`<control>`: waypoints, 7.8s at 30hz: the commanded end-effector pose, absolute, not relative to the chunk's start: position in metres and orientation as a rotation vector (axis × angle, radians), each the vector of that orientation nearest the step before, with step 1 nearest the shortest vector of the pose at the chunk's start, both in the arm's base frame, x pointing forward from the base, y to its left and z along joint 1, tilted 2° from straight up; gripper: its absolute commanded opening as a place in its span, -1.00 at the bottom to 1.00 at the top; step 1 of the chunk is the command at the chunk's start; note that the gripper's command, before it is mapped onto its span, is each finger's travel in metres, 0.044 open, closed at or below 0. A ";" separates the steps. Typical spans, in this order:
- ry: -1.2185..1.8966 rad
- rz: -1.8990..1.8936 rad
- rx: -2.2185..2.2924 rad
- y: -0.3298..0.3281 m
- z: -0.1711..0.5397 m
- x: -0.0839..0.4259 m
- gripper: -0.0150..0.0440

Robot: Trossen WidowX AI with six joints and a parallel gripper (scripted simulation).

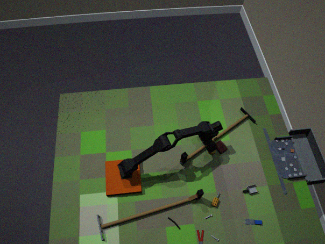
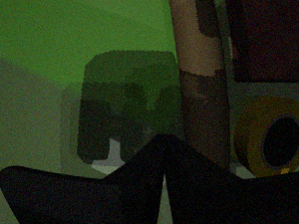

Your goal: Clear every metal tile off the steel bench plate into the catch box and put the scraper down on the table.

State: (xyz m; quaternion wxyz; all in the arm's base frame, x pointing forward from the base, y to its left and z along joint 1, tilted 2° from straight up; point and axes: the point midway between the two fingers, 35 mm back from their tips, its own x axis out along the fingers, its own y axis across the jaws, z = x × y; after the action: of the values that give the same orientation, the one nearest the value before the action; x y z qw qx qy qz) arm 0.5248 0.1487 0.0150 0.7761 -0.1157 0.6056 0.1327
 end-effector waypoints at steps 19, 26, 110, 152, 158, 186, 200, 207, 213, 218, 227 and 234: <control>1.295 0.280 -0.251 0.125 0.017 0.538 -0.49; 1.293 0.279 -0.252 0.118 0.017 0.541 -0.49; 1.293 0.207 -0.191 0.139 0.018 0.541 -0.49; 1.284 0.204 -0.194 0.099 0.018 0.552 -0.49; 1.283 0.203 -0.194 0.093 0.018 0.553 -0.49; 1.261 0.213 -0.196 0.084 0.040 0.554 -0.49; 1.226 0.212 -0.195 0.084 0.076 0.549 -0.49; 1.224 0.215 -0.197 0.084 0.075 0.550 -0.49; 1.224 0.215 -0.197 0.084 0.075 0.550 -0.49; 1.224 0.215 -0.197 0.084 0.074 0.550 -0.49; 1.225 0.215 -0.197 0.084 0.074 0.550 -0.49; 1.225 0.215 -0.197 0.084 0.074 0.550 -0.49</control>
State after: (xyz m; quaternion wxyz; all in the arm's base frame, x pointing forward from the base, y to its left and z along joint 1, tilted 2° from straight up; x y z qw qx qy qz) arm 0.5498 0.0842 0.0743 0.8084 -0.0921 0.5727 0.1004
